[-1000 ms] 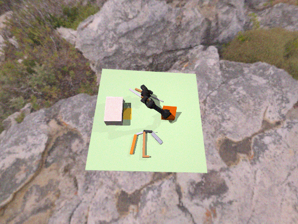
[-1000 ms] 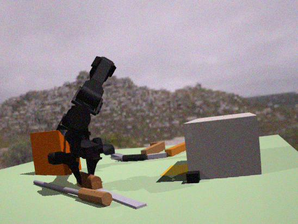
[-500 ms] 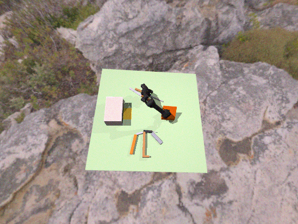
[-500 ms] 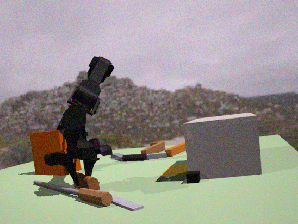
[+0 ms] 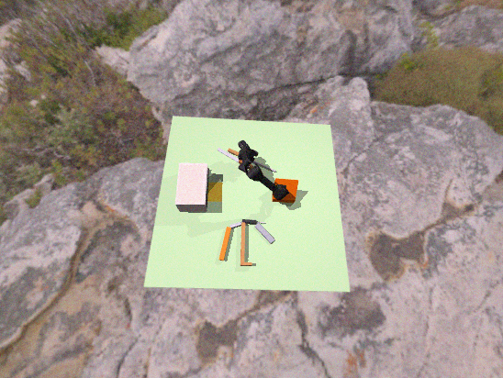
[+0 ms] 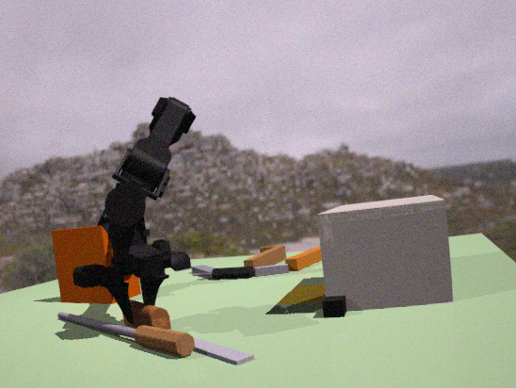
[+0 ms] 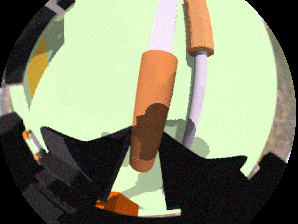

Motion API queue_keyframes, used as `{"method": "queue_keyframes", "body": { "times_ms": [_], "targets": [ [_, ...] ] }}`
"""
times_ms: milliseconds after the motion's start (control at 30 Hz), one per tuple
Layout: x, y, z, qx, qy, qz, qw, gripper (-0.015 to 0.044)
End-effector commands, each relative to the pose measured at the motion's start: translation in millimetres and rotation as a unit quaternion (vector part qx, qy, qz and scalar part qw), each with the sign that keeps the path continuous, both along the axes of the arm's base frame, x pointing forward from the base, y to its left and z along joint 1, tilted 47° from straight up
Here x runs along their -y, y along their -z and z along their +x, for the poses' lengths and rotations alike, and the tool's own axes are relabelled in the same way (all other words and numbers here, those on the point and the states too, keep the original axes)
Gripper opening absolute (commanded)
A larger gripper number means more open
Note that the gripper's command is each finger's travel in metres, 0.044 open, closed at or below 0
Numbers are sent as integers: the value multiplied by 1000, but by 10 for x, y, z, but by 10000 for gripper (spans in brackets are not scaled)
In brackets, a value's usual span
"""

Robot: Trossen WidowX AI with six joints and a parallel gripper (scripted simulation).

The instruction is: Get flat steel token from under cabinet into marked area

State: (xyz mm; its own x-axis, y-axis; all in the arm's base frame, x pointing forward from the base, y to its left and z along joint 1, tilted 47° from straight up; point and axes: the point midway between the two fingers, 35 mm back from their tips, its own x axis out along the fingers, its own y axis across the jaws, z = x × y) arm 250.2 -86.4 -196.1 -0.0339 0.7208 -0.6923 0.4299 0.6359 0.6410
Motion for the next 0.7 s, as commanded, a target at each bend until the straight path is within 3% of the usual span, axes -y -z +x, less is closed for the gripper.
{"method": "queue_keyframes", "body": {
  "times_ms": [0,667],
  "targets": [
    [10,0,14,17,-15,0,1000,0],
    [12,1,17,74,-69,2,995,0]
  ]
}}
